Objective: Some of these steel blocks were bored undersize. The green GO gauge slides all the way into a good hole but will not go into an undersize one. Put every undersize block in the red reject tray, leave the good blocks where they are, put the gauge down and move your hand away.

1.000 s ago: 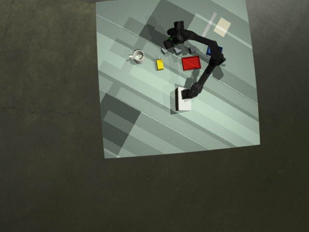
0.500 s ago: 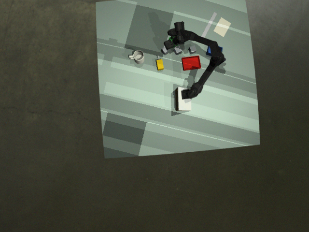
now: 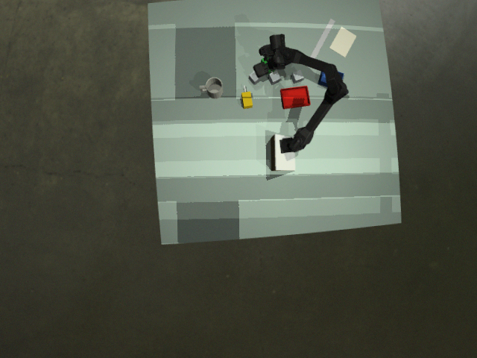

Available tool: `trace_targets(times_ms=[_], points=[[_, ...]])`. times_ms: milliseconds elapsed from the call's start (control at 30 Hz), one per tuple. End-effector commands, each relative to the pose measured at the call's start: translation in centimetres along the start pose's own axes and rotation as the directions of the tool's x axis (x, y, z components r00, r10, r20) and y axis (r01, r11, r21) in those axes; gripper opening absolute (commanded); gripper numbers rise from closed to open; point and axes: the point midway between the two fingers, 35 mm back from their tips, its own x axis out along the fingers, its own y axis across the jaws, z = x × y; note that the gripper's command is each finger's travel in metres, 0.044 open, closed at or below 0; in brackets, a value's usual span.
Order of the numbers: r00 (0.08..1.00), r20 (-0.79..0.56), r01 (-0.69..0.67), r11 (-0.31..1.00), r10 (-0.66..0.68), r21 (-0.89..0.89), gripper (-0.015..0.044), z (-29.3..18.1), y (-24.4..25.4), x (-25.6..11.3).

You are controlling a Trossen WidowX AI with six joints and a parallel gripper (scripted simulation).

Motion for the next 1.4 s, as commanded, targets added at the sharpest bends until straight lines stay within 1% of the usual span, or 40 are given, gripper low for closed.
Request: trace_targets(times_ms=[0, 1367], points=[[1.0, 0.013, 0.003, 1.0, -0.003, 0.004, 0.0, 0.2, -0.3, -0.4], [1.0, 0.009, 0.002, 1.0, -0.002, 0.004, 0.0, -1.0, -0.1, -0.5]])
